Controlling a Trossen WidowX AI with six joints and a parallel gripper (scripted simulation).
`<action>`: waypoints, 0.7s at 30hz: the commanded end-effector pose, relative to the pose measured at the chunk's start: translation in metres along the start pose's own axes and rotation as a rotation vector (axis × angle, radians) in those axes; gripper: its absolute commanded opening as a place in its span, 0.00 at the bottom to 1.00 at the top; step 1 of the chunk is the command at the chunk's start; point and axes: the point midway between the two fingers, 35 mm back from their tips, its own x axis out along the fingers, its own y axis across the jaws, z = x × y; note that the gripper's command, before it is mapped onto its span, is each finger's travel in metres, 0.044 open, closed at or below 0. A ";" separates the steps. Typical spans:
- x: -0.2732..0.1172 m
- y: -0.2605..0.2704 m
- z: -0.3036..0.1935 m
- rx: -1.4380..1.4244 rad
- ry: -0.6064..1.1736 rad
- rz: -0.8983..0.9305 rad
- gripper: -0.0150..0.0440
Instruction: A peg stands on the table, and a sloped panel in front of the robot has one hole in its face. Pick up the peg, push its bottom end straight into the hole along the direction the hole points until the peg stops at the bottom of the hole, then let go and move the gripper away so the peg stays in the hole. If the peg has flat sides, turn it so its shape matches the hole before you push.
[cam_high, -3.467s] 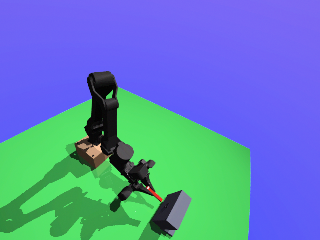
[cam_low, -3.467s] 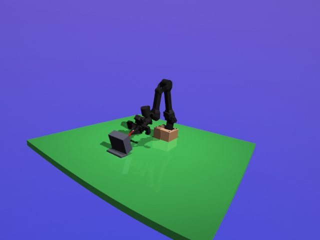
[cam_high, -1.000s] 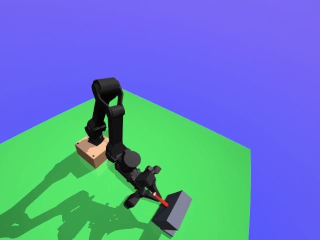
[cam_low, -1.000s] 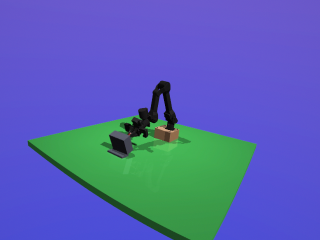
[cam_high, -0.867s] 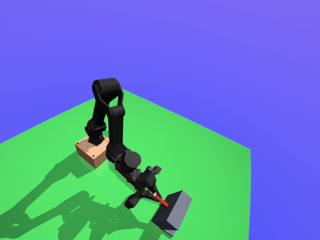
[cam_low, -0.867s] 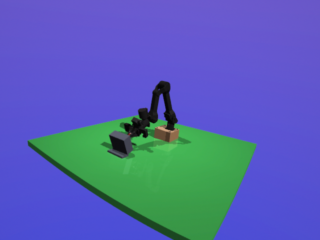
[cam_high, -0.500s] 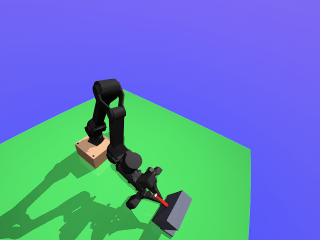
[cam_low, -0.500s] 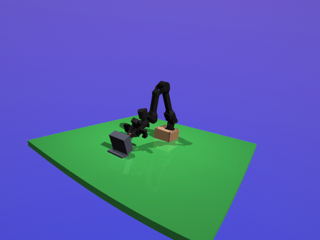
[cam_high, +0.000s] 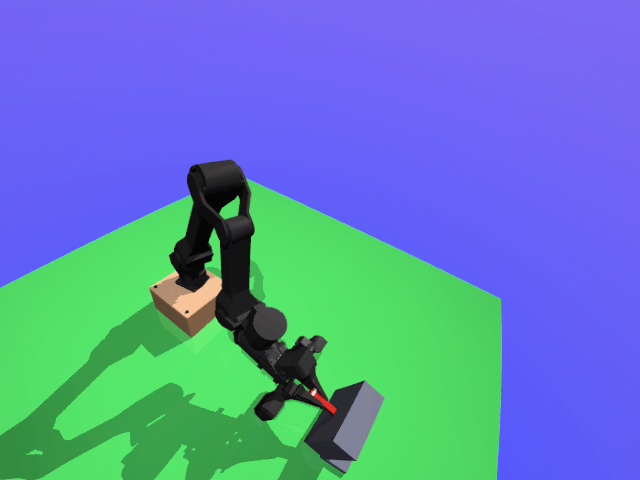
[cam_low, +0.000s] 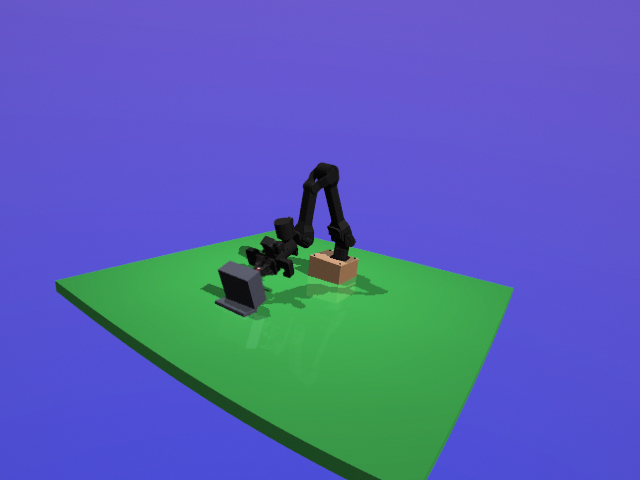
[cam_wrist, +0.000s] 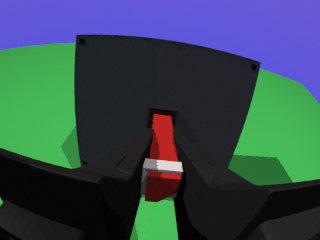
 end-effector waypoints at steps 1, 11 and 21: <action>0.003 -0.001 0.002 0.003 -0.003 -0.005 0.25; 0.007 -0.001 0.002 0.003 -0.004 -0.005 0.25; 0.009 -0.001 0.003 0.003 -0.004 -0.005 0.25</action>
